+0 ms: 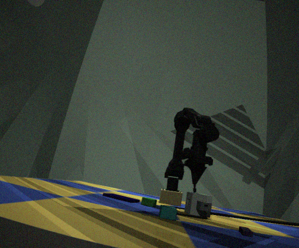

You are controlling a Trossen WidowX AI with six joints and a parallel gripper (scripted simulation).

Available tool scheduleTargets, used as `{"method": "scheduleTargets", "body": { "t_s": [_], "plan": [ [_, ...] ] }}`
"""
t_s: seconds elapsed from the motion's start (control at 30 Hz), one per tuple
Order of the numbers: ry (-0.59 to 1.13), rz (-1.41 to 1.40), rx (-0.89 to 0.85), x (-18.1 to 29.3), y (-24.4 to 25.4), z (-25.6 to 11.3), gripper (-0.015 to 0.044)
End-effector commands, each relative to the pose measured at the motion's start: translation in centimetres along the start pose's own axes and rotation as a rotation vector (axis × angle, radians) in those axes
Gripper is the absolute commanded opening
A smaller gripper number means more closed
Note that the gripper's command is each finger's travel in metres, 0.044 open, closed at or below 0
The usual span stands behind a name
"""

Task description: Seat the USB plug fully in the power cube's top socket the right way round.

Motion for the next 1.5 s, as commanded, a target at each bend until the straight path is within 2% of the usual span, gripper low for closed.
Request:
{"method": "scheduleTargets", "body": {
  "t_s": [0.0,1.47],
  "plan": [
    [0.0,0.0,-0.001,0.0,0.0,0.0,0.0],
    [0.0,0.0,0.0,0.0,0.0,-2.2,0.0]
  ]
}}
Point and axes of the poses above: the point midway between the two fingers, 35 mm back from their tips, its own z axis out along the fingers, its own y axis across the jaws, x = y × z, the point moved 10 cm from there along -z, back along the fingers, and after that the axes turned 14 degrees about z, right-handed, at the moved point
